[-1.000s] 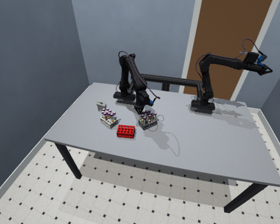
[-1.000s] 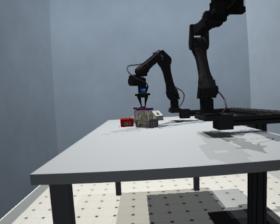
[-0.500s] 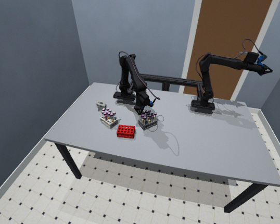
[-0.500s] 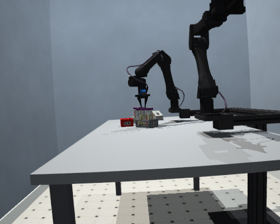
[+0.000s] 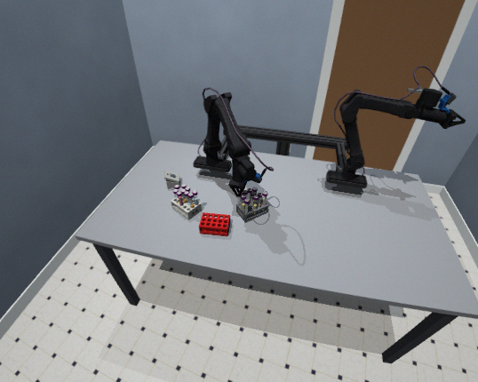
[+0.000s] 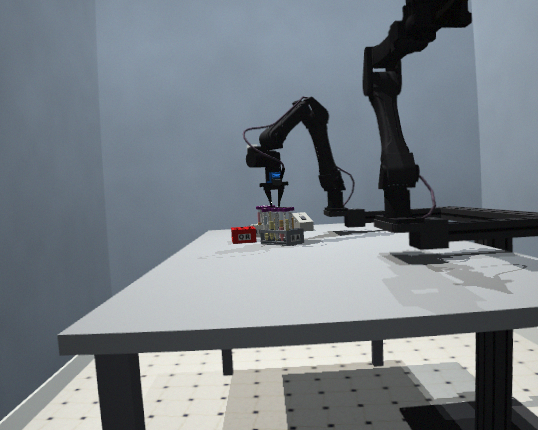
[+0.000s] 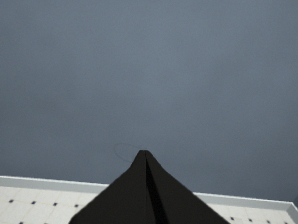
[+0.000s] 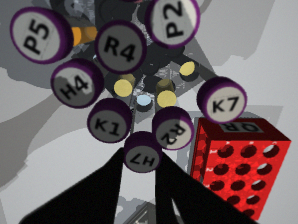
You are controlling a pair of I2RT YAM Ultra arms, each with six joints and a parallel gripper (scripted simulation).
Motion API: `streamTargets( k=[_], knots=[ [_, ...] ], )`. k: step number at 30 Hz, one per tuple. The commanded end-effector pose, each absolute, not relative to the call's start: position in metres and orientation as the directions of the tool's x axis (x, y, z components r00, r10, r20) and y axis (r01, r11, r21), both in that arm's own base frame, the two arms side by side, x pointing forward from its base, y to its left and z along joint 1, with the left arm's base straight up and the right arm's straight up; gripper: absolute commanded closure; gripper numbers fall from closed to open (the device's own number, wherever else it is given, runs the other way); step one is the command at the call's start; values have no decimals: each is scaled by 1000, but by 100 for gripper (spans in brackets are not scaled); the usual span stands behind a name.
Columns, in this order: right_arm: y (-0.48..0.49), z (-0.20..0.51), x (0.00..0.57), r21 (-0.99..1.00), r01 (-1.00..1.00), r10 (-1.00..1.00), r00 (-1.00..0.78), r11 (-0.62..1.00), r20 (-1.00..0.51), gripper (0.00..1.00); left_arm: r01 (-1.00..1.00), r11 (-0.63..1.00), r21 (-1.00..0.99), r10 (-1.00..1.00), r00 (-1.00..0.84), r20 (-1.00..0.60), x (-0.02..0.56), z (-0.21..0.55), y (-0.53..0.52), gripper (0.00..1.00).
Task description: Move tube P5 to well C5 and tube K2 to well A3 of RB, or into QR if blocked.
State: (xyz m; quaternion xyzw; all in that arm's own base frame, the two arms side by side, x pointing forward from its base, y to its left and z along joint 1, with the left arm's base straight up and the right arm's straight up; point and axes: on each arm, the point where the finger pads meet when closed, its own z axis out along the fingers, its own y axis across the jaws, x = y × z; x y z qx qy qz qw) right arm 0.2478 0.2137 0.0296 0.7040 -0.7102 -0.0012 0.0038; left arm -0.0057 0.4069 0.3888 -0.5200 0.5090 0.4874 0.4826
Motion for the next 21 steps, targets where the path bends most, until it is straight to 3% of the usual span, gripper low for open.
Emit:
streamTargets(
  k=[1,18,19,21],
  knots=[
    [209,25,250,3,-1000,-1000,-14,14,5,100,-1000,-16,0,0,0,-1000,-7,416,398,100],
    [214,32,251,-6,-1000,-1000,-11,11,-5,100,-1000,-16,0,0,0,-1000,-7,416,398,100],
    [214,32,251,-6,-1000,-1000,-11,11,-5,76,-1000,-16,0,0,0,-1000,-7,416,398,100],
    [214,32,251,-6,-1000,-1000,-11,11,-5,76,-1000,-16,0,0,0,-1000,-7,416,398,100]
  ],
)
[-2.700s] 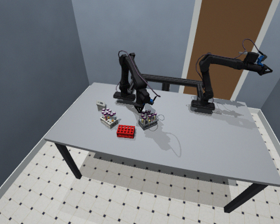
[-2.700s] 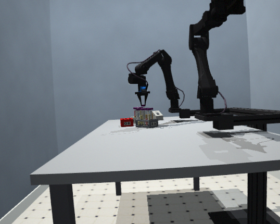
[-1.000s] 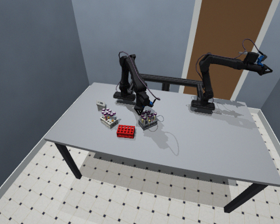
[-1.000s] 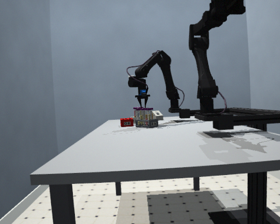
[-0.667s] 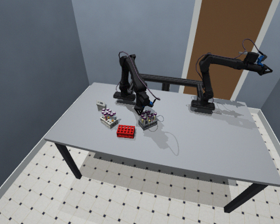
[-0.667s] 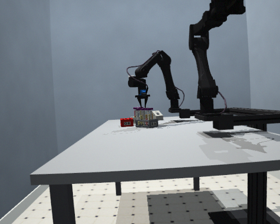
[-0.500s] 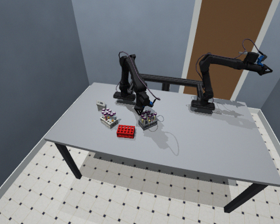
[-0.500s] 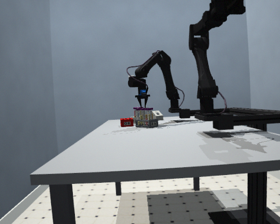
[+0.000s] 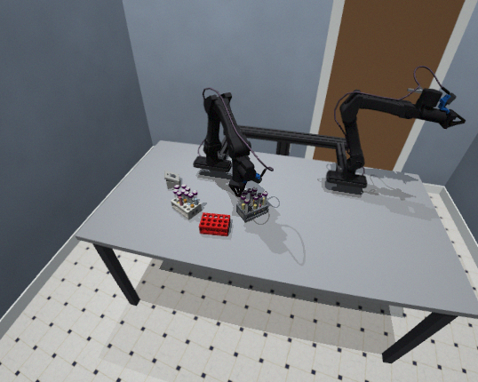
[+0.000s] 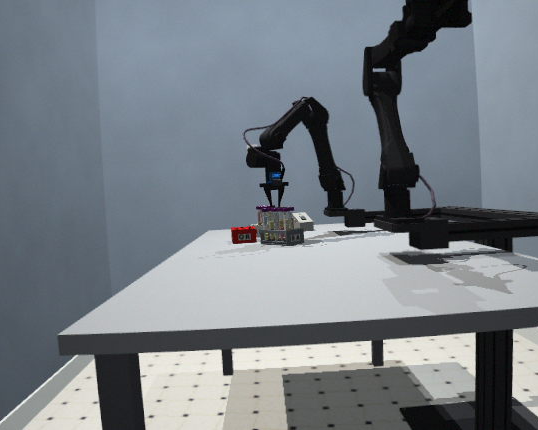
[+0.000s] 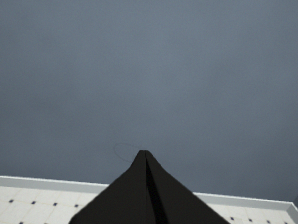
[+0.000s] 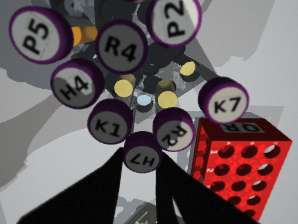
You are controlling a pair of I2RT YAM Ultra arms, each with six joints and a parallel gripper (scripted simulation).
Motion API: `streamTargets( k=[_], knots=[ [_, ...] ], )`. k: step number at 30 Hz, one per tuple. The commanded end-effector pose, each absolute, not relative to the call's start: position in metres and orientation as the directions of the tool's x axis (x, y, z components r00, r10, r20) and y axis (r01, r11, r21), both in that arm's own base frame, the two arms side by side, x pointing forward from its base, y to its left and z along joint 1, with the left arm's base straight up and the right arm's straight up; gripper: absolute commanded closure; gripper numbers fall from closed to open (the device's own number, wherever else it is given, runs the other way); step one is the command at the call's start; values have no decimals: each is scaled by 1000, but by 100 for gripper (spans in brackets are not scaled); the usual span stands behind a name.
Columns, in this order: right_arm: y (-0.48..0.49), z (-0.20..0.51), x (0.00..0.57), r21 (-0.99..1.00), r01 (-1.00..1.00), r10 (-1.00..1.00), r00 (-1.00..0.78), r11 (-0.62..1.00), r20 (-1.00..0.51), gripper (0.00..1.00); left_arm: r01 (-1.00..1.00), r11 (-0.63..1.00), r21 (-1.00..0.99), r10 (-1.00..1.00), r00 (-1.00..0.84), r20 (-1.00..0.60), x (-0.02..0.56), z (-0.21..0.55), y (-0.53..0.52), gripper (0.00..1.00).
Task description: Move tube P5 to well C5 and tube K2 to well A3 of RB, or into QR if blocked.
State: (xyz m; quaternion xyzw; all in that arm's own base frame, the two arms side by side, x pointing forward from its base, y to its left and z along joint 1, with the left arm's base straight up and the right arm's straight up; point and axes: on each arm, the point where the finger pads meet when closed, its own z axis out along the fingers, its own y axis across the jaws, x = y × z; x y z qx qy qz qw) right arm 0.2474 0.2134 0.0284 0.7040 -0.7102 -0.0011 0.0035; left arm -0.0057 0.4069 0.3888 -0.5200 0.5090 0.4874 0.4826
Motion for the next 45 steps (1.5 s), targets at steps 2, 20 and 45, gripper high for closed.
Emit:
streamTargets(
  k=[2,20,45],
  knots=[
    [214,32,251,-6,-1000,-1000,-11,11,-5,76,-1000,-16,0,0,0,-1000,-7,416,398,100],
    [214,32,251,-6,-1000,-1000,-11,11,-5,70,-1000,-16,0,0,0,-1000,-7,416,398,100],
    [211,85,252,-27,-1000,-1000,-14,15,-22,70,-1000,-16,0,0,0,-1000,-7,416,398,100]
  ],
)
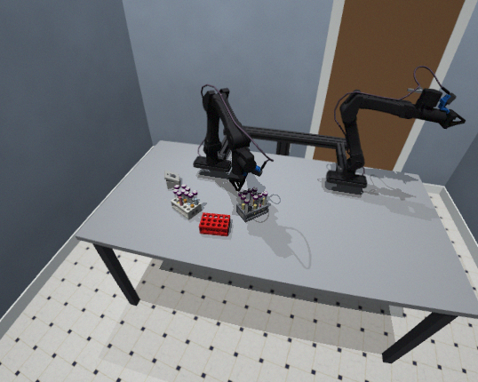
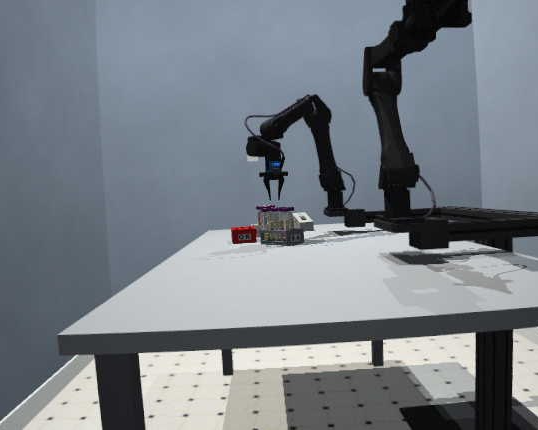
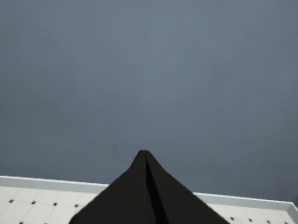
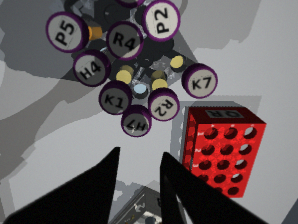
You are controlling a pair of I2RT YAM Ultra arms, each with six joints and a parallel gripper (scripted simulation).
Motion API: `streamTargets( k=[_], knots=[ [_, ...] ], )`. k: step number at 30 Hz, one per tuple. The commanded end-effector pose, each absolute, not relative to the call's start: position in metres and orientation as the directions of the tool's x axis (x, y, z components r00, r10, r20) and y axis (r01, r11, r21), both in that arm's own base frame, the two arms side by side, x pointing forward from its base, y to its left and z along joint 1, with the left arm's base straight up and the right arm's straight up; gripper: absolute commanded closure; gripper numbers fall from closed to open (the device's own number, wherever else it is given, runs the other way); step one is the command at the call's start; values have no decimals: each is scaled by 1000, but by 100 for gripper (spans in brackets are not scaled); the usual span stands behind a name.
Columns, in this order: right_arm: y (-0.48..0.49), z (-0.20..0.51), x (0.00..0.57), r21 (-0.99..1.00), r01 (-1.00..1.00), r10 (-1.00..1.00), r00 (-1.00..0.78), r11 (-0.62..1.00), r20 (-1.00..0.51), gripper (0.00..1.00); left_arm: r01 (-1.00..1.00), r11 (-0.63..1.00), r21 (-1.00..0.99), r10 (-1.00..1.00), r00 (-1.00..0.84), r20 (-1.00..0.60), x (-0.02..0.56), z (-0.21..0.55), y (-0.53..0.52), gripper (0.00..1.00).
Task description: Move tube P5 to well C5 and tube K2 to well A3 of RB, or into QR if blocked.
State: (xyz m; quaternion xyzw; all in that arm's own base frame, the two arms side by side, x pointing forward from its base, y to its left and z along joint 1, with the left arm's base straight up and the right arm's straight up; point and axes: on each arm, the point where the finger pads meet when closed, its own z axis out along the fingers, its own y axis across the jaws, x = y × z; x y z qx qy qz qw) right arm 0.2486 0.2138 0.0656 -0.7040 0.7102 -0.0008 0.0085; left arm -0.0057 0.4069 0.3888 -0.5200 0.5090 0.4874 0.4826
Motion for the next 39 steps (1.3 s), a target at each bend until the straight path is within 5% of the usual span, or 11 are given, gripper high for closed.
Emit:
streamTargets(
  k=[1,16,39],
  knots=[
    [211,88,251,-27,-1000,-1000,-14,15,-22,70,-1000,-16,0,0,0,-1000,-7,416,398,100],
    [209,111,250,-7,-1000,-1000,-14,14,-4,70,-1000,-16,0,0,0,-1000,-7,416,398,100],
    [122,101,282,1,-760,-760,-650,650,-11,70,-1000,-16,0,0,0,-1000,-7,416,398,100]
  ],
)
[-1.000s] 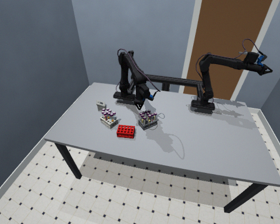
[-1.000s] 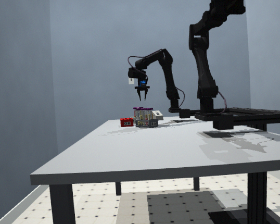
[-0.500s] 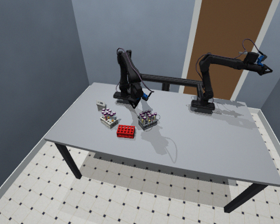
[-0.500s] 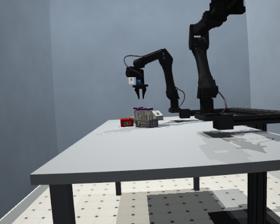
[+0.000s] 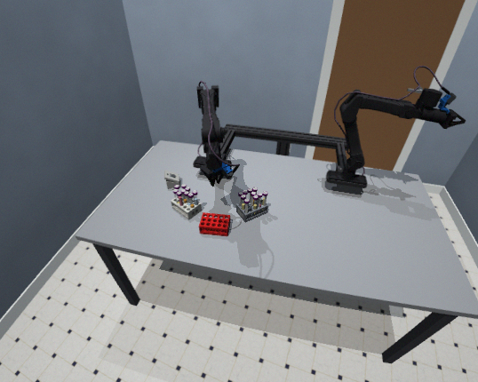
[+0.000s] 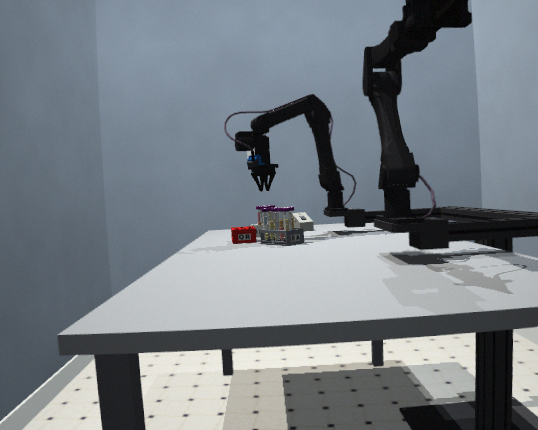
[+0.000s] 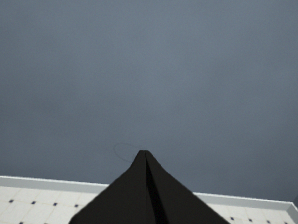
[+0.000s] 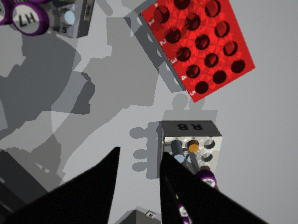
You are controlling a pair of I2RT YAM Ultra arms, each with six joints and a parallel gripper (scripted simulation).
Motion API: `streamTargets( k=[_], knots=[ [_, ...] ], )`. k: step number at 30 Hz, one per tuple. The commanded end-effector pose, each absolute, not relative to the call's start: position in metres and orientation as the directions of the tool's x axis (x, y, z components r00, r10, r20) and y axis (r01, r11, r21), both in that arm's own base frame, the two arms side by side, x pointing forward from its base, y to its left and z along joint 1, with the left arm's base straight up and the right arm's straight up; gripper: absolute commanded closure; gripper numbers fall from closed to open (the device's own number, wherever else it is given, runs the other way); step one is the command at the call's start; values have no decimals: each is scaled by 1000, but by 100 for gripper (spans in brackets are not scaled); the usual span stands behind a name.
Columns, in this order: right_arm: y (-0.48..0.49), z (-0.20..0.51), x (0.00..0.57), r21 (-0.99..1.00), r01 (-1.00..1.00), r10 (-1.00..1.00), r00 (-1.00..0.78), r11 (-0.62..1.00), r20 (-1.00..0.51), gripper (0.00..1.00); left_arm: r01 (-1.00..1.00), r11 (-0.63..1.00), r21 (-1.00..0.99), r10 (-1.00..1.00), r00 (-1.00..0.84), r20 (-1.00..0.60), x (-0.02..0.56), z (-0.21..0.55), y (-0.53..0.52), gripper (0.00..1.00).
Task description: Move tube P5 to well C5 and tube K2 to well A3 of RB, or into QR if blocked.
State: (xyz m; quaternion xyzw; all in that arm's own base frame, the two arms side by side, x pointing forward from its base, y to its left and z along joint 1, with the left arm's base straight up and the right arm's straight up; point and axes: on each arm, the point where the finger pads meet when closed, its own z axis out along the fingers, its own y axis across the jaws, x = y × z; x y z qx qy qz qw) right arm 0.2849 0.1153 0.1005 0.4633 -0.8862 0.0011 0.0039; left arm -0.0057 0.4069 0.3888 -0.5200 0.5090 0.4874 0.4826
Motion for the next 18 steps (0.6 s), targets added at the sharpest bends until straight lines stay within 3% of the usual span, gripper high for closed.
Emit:
streamTargets(
  k=[1,18],
  knots=[
    [122,101,282,2,-738,-737,-675,675,-10,70,-1000,-16,0,0,0,-1000,-7,416,398,100],
    [123,100,284,4,-323,-323,-946,946,-8,70,-1000,-16,0,0,0,-1000,-7,416,398,100]
  ],
)
